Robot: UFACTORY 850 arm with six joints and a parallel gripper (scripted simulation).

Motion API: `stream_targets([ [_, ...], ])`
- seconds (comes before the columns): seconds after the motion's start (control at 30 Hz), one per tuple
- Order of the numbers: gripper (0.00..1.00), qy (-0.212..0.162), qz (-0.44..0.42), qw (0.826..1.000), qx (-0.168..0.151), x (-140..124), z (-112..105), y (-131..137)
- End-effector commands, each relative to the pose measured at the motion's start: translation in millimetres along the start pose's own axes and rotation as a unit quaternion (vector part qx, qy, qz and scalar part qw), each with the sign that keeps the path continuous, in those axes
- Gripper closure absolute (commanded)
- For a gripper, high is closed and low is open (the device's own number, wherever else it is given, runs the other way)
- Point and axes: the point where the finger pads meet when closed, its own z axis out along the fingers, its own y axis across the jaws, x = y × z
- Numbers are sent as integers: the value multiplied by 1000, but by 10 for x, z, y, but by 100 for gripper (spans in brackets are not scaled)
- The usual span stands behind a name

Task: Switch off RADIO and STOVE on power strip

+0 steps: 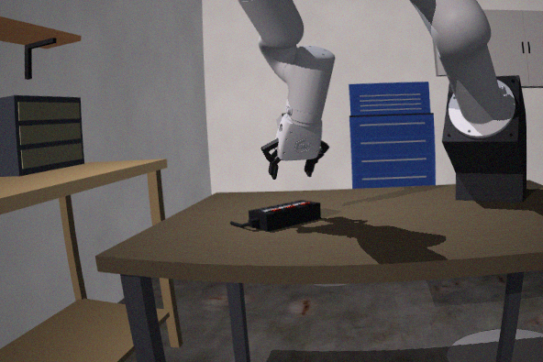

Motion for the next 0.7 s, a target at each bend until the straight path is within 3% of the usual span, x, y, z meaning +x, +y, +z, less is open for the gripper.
stream_targets([
  [0.0, 0, 26, -22, 999, 20, -97, 53, -93],
  [0.17, 0, 46, -42, 998, 33, -185, 91, -166],
  [0.67, 0, 54, -50, 997, 37, -215, 101, -189],
])
